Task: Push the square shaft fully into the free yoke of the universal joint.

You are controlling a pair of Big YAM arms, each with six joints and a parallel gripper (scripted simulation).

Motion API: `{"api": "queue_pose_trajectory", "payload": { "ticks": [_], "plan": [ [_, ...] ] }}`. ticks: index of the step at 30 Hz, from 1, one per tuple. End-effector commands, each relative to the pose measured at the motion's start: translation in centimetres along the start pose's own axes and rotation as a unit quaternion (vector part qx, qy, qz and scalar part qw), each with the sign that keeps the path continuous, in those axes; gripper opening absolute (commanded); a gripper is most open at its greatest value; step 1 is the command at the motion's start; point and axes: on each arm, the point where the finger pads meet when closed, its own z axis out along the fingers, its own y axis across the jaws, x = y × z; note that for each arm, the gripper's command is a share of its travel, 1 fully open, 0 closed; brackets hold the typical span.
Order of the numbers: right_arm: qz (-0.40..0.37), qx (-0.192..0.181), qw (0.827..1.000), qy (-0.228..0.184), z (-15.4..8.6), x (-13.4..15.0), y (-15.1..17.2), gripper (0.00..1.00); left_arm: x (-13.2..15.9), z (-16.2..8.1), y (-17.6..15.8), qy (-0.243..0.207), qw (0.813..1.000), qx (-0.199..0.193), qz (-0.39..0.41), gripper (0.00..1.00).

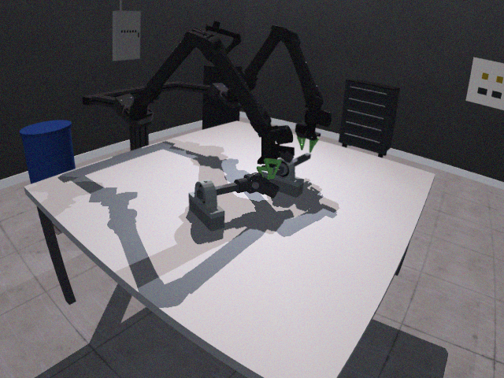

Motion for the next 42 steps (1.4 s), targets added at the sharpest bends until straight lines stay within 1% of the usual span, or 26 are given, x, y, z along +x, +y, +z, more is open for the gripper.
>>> {"api": "queue_pose_trajectory", "payload": {
  "ticks": [1, 4, 5, 6, 9, 11, 13, 16, 28, 35, 37, 42],
  "plan": [
    [0.021, 0.007, 1.000, -0.009, -0.7, -0.9, -1.7, 0.75, -0.5, -0.8, 1.3, -0.003, 1.000, -0.017, 0.008, 0.47],
    [0.021, 0.007, 1.000, -0.009, -0.7, -0.9, -1.7, 0.75, -0.5, -0.8, 1.3, -0.003, 1.000, -0.017, 0.008, 0.47],
    [0.045, 0.016, 0.999, -0.013, -0.7, -1.2, -4.3, 0.75, -0.6, 0.0, 1.8, -0.002, 1.000, -0.016, 0.013, 0.47],
    [0.030, 0.011, 0.999, -0.008, 0.2, -1.1, -3.1, 0.75, -0.5, 0.2, 1.9, -0.002, 1.000, -0.016, 0.012, 0.47],
    [0.020, 0.009, 1.000, -0.005, 0.6, -1.2, -3.5, 0.75, -0.2, 0.7, 2.3, -0.001, 1.000, -0.015, 0.009, 0.47],
    [0.011, 0.004, 1.000, 0.000, 1.6, -1.1, -2.4, 0.75, 0.0, 1.0, 2.5, 0.000, 1.000, -0.015, 0.008, 0.47],
    [0.011, 0.004, 1.000, 0.000, 1.6, -1.1, -2.4, 0.75, 0.0, 1.0, 2.5, 0.000, 1.000, -0.015, 0.008, 0.47],
    [0.020, 0.009, 1.000, -0.005, 2.0, -1.5, -2.9, 0.75, 0.2, 1.5, 2.6, 0.001, 1.000, -0.015, 0.006, 0.47],
    [0.020, 0.009, 1.000, -0.005, 3.8, -1.5, -2.9, 0.75, 0.2, 3.3, 2.6, 0.000, 1.000, -0.015, 0.006, 0.47],
    [0.020, 0.009, 1.000, -0.005, 4.6, -1.5, -2.9, 0.75, 0.1, 3.6, 2.4, 0.000, 1.000, -0.012, 0.007, 0.47],
    [0.020, 0.010, 1.000, -0.005, 4.9, -1.5, -2.9, 0.75, 0.1, 3.1, 2.7, -0.001, 1.000, -0.017, 0.007, 0.47],
    [0.020, 0.010, 1.000, -0.005, 5.5, -1.5, -2.9, 0.75, 0.1, 3.1, 2.7, -0.001, 1.000, -0.017, 0.007, 0.47]
  ]
}}
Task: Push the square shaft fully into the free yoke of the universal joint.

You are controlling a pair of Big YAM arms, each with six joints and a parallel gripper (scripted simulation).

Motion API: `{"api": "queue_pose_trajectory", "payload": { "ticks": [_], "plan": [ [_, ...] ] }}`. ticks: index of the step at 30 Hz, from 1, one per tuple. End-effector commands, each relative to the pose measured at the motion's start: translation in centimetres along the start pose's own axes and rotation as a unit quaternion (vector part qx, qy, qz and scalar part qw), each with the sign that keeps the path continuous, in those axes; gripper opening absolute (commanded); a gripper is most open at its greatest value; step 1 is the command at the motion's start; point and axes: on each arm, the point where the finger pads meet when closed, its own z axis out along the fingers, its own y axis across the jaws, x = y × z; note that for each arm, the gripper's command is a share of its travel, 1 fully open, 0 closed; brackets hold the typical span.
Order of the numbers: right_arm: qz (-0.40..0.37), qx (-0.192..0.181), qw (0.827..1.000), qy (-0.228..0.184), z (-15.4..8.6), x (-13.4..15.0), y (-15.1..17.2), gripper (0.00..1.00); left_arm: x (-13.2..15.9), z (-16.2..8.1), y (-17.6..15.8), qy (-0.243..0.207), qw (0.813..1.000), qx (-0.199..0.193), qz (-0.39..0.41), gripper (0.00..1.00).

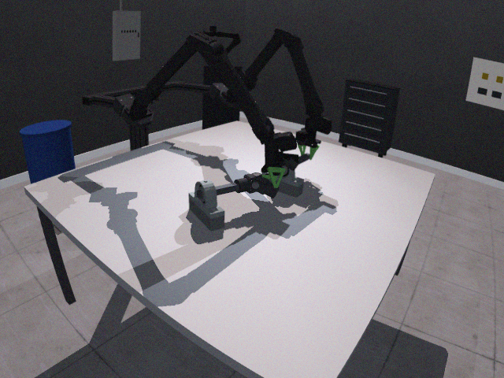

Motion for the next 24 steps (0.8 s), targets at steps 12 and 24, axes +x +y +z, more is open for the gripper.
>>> {"api": "queue_pose_trajectory", "payload": {
  "ticks": [12, 24],
  "plan": [
    [0.005, 0.007, 1.000, 0.002, 1.4, -0.5, -0.8, 0.73, 0.0, -0.6, 1.0, -0.003, 1.000, -0.010, -0.001, 0.47],
    [0.020, 0.014, 1.000, -0.002, 0.7, -0.6, -2.2, 0.58, 0.0, -0.6, 1.0, -0.003, 1.000, -0.010, -0.001, 0.47]
  ]
}}
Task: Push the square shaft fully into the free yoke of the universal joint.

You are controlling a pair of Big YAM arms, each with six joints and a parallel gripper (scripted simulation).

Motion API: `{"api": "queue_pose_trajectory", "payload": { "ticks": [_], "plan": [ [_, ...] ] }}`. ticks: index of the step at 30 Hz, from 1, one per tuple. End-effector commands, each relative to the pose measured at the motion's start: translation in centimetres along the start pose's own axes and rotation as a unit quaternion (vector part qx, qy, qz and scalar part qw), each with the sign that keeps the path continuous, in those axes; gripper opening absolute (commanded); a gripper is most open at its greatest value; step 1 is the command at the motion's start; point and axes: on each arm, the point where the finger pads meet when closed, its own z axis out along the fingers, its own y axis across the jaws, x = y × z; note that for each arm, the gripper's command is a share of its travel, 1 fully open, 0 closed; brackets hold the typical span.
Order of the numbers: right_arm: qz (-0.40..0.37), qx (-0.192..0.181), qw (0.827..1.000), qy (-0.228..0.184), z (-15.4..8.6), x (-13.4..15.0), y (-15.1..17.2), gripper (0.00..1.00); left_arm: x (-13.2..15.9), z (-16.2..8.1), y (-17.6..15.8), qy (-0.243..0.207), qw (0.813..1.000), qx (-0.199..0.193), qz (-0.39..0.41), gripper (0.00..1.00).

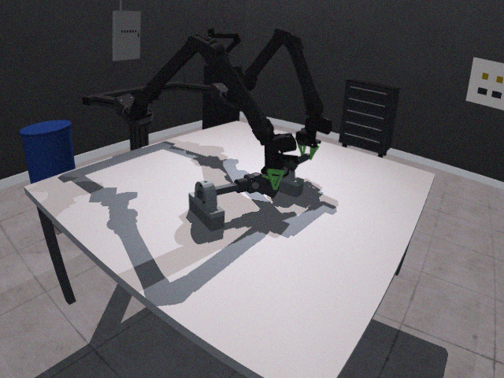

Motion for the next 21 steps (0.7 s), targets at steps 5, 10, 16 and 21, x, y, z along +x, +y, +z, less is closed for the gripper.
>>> {"api": "queue_pose_trajectory", "payload": {
  "ticks": [5, 10, 16, 21],
  "plan": [
    [0.023, 0.019, 1.000, 0.000, -0.1, 0.1, -3.0, 0.51, 0.0, -0.6, 1.0, -0.003, 1.000, -0.010, -0.001, 0.47],
    [0.026, 0.025, 0.999, -0.006, -0.6, -0.6, -4.0, 0.34, 0.0, -0.6, 1.0, -0.003, 1.000, -0.010, -0.001, 0.47],
    [0.016, 0.018, 1.000, -0.002, -0.6, 0.0, -3.0, 0.12, 0.0, -0.6, 1.0, -0.003, 1.000, -0.010, -0.001, 0.47],
    [0.030, 0.024, 0.999, -0.017, -0.6, 0.6, -2.7, 0.47, -0.1, -0.6, 1.2, -0.003, 1.000, -0.015, -0.001, 0.34]
  ]
}}
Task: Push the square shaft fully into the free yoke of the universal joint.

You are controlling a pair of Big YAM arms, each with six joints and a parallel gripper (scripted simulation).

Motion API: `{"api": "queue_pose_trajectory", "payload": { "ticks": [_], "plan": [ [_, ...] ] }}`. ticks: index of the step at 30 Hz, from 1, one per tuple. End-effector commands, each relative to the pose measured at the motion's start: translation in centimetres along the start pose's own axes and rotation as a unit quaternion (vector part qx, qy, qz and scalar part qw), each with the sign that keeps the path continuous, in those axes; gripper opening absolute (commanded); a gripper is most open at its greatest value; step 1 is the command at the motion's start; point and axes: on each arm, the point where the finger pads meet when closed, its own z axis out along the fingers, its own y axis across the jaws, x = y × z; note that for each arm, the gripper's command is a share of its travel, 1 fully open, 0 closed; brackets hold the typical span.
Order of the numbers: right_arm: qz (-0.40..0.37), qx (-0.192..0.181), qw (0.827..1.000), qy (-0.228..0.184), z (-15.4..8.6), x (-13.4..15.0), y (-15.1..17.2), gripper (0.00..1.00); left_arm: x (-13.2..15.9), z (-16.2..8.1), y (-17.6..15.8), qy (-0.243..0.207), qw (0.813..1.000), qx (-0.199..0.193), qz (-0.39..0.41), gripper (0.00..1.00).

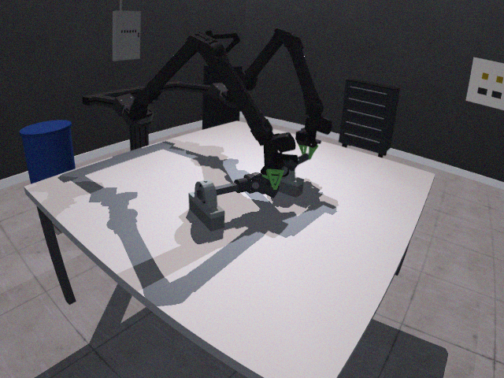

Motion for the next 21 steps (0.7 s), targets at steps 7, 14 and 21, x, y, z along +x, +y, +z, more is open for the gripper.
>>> {"api": "queue_pose_trajectory", "payload": {
  "ticks": [7, 14, 21],
  "plan": [
    [0.059, 0.036, 0.997, -0.043, -1.0, 0.5, -3.3, 0.47, -0.1, -0.9, 1.3, -0.004, 1.000, -0.019, -0.002, 0.25],
    [0.082, 0.049, 0.993, -0.070, -1.4, 0.4, -3.6, 0.47, 0.0, -1.5, 1.5, -0.005, 1.000, -0.024, -0.003, 0.18],
    [0.112, 0.065, 0.986, -0.105, -1.9, 0.5, -4.1, 0.47, 0.0, -1.6, 1.4, -0.005, 1.000, -0.026, -0.003, 0.19]
  ]
}}
